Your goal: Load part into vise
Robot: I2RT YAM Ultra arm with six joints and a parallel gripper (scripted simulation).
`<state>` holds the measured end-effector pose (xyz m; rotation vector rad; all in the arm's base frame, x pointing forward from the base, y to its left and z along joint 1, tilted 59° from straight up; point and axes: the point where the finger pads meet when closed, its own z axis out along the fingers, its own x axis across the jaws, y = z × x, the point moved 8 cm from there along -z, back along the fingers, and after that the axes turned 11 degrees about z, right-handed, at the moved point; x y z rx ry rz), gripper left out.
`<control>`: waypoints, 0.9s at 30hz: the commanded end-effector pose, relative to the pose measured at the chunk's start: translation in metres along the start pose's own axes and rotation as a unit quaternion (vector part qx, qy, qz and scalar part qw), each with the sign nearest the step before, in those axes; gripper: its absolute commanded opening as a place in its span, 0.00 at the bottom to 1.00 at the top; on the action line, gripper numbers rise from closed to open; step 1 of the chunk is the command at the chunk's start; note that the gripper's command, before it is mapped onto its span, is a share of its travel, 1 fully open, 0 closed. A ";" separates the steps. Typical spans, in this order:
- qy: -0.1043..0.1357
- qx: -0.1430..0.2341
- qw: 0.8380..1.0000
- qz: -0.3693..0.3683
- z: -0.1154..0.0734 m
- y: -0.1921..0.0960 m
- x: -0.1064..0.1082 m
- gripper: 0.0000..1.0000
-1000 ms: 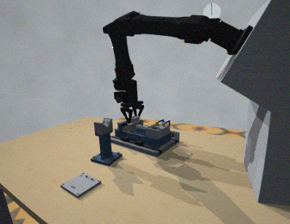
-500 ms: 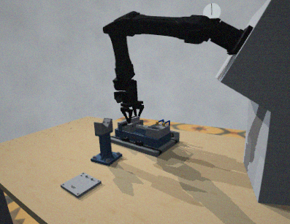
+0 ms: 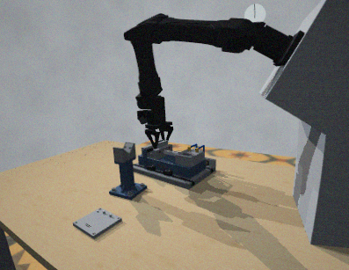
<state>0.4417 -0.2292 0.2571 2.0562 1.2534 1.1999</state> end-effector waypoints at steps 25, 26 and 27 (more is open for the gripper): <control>-0.001 -0.018 1.000 -0.015 -0.008 0.016 0.004 0.00; -0.001 -0.018 1.000 -0.014 -0.008 0.016 0.003 0.00; -0.001 -0.017 1.000 -0.014 -0.008 0.016 0.003 0.00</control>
